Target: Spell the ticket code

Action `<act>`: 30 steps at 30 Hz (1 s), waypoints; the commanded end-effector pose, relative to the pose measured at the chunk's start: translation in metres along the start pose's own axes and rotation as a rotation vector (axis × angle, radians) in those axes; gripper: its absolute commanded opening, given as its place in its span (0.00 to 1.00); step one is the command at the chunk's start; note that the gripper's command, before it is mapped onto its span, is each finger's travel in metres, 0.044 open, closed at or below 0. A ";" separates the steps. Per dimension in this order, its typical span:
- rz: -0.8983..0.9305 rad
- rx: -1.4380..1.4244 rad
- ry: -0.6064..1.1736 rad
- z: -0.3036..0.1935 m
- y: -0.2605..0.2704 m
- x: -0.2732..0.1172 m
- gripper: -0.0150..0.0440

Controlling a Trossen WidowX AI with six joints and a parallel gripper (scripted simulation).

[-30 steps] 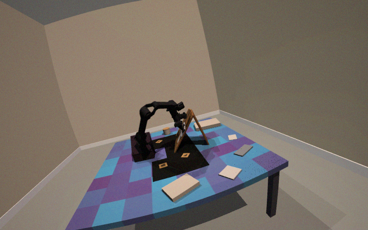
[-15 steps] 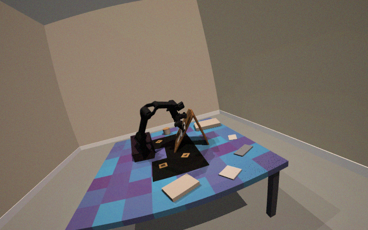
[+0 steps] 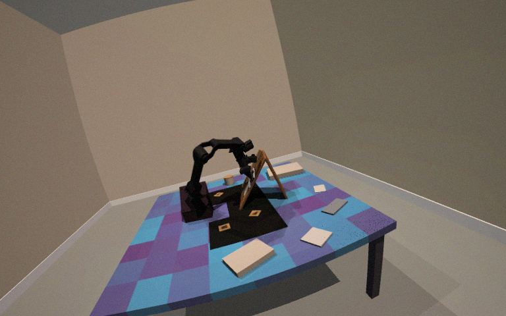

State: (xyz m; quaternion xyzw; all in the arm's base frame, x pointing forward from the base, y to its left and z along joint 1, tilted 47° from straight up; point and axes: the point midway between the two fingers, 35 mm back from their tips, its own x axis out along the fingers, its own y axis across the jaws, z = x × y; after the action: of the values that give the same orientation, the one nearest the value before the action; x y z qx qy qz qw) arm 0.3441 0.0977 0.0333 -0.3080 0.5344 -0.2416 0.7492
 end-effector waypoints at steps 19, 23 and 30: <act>0.005 0.004 -0.001 -0.015 0.000 -0.020 0.25; 0.005 0.004 -0.001 -0.018 0.000 -0.024 0.25; -0.009 -0.009 -0.031 -0.020 0.004 -0.028 0.34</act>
State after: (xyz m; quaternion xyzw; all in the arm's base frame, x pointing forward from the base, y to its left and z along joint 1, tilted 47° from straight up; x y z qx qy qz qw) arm 0.3202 0.1097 0.0427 -0.3103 0.5342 -0.2400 0.7488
